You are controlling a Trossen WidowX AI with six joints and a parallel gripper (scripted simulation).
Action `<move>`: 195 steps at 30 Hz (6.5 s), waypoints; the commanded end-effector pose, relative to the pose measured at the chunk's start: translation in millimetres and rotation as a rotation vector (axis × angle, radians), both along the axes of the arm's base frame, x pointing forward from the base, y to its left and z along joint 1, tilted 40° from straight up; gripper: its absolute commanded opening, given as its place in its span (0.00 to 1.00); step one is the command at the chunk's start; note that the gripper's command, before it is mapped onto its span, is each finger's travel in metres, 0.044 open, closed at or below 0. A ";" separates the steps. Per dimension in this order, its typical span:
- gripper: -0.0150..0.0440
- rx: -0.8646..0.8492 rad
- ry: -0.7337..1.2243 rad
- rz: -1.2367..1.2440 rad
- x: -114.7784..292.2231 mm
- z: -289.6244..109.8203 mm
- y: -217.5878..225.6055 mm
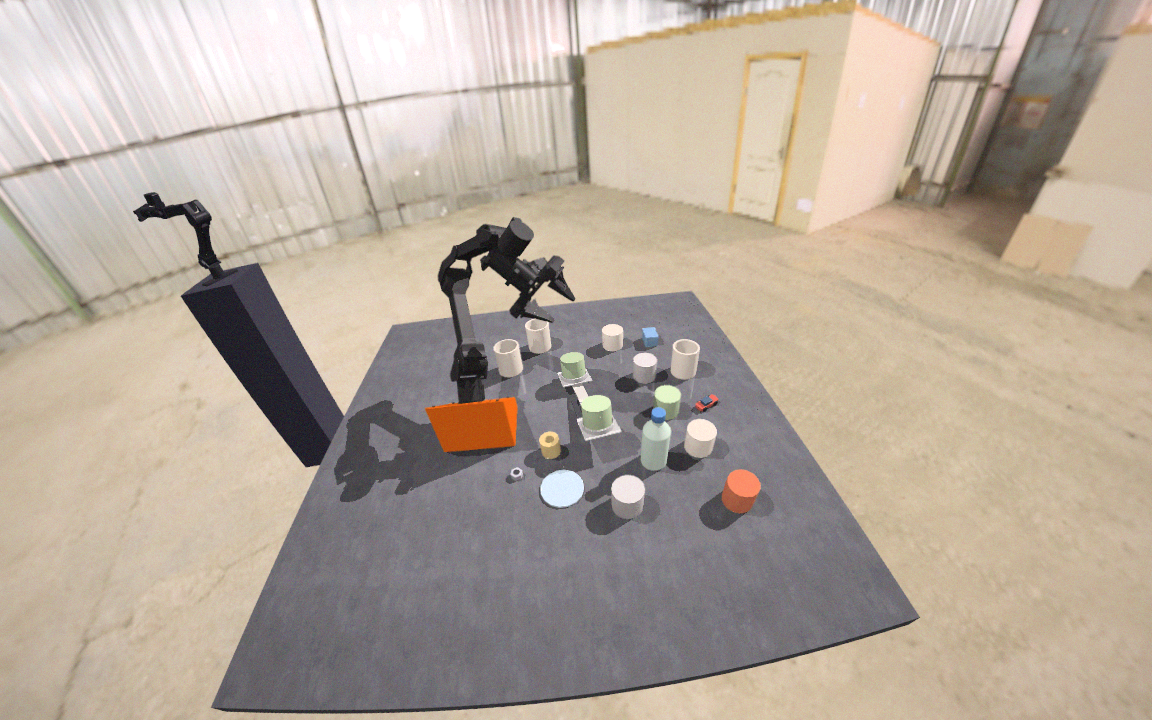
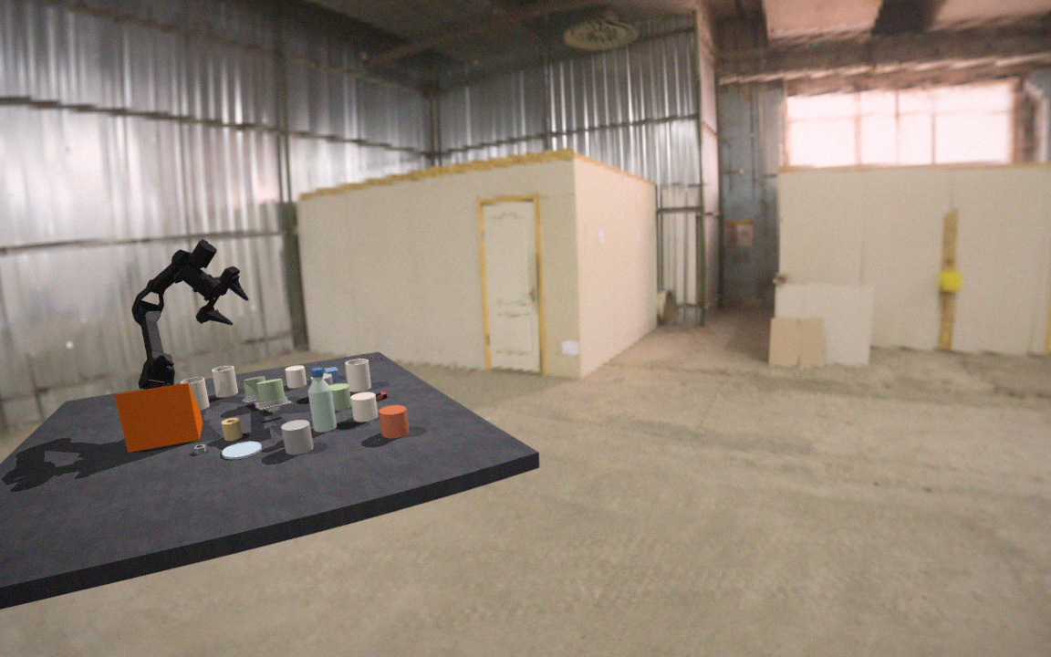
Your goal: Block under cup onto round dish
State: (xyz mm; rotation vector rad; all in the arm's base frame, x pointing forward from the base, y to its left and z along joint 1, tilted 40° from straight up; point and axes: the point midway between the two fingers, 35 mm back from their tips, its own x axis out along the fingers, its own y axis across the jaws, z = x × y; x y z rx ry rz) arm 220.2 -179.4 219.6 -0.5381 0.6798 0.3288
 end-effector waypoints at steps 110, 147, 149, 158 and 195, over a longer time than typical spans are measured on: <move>1.00 1.352 1.255 -1.793 74.0 -81.3 208.3; 1.00 1.354 1.258 -1.791 81.3 -125.7 245.9; 1.00 1.354 1.258 -1.791 81.4 -126.5 246.6; 0.80 1.354 1.258 -1.791 81.4 -126.5 246.6; 0.25 1.348 1.248 -1.796 83.3 -98.1 219.0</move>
